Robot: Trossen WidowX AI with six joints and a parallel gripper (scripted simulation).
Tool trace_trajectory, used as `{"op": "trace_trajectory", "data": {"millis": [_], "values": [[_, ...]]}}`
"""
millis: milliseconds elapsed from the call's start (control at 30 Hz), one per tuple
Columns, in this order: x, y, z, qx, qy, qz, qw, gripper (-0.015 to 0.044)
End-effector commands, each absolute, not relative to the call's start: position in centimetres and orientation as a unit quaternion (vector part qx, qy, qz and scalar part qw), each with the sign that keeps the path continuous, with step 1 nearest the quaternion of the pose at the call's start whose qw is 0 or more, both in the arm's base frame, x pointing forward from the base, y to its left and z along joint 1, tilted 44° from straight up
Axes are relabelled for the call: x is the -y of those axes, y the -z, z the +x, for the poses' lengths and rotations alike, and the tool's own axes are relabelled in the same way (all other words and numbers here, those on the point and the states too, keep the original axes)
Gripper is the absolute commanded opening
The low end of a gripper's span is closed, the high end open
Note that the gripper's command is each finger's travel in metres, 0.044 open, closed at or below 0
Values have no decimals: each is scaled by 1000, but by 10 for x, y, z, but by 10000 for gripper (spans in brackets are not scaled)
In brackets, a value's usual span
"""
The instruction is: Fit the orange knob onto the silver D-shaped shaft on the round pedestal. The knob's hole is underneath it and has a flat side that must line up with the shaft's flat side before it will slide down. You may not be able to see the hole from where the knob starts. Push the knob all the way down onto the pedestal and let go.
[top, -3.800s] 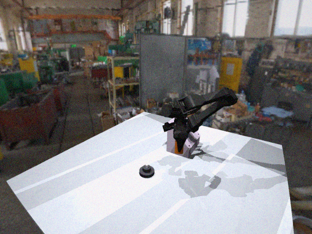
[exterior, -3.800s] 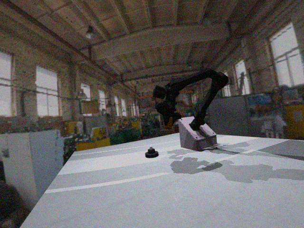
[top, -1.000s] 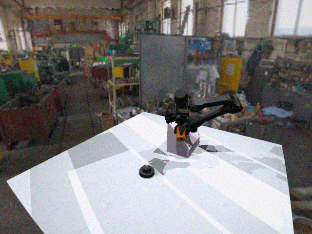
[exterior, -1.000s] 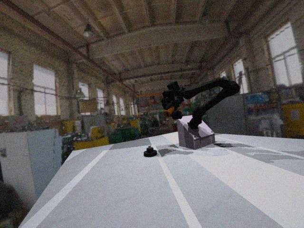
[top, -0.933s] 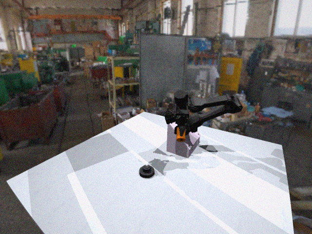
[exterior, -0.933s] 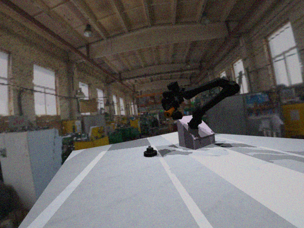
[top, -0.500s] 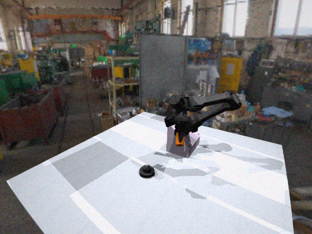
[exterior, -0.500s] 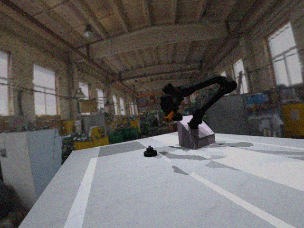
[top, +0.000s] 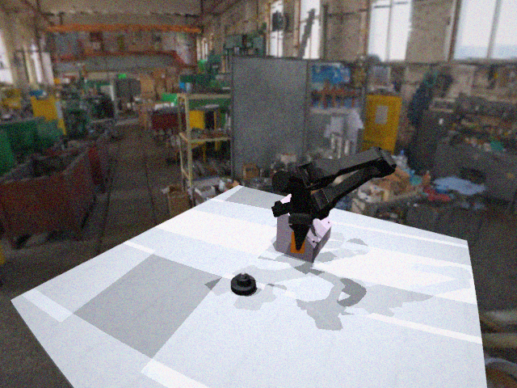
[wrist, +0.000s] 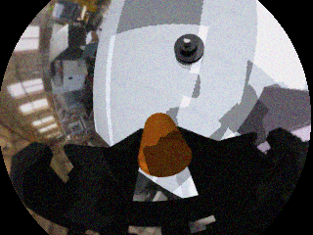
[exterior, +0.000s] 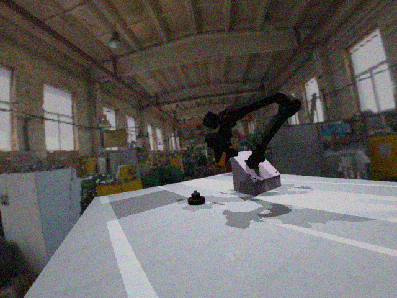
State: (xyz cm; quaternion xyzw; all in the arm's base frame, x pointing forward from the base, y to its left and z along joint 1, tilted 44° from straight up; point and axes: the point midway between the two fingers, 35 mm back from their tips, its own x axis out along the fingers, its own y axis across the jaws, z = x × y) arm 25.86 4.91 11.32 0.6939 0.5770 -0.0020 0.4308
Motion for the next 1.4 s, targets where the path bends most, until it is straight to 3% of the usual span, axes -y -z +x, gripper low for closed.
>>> {"op": "trace_trajectory", "data": {"millis": [0,500,1367], "values": [[-55,-112,262,-607,17,664,437,0],[-82,-94,265,-725,93,530,430,0],[-153,-15,271,-727,94,524,433,0]]}}
